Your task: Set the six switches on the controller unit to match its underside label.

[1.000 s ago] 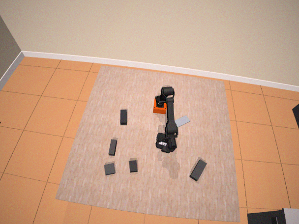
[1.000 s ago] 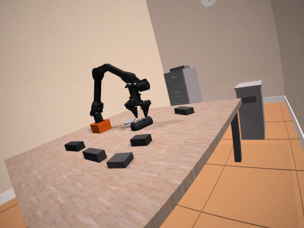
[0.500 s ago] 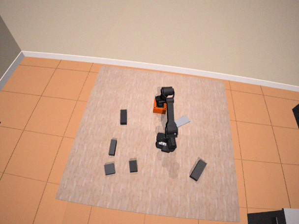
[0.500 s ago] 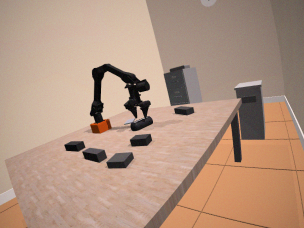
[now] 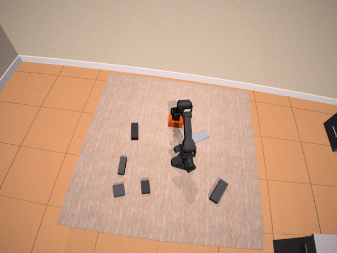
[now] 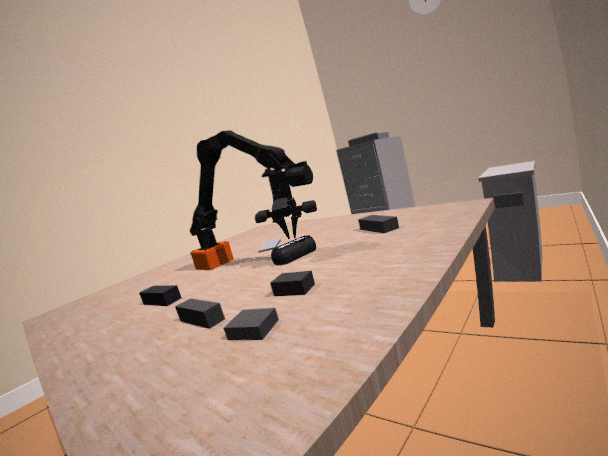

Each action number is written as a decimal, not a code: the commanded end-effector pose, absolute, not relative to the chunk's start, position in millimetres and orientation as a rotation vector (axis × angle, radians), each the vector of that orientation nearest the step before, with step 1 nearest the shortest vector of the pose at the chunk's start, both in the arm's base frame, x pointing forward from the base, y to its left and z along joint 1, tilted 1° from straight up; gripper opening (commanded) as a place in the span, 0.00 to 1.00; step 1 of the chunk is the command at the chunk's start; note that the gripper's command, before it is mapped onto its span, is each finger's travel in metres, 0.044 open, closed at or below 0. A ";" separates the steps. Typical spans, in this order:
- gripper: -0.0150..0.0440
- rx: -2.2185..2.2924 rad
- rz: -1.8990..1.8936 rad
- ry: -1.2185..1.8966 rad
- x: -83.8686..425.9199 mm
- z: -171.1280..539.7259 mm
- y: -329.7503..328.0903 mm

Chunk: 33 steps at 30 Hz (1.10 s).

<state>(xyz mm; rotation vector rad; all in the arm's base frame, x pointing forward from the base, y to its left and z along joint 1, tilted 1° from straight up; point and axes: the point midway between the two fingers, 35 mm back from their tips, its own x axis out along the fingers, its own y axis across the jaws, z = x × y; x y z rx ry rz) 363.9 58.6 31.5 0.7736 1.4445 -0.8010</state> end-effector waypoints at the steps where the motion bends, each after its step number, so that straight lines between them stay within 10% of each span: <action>1: 0.25 0.345 -0.340 1.611 371.9 37.8 61.4; 33: 0.25 -1.064 1.419 1.306 384.9 54.2 64.9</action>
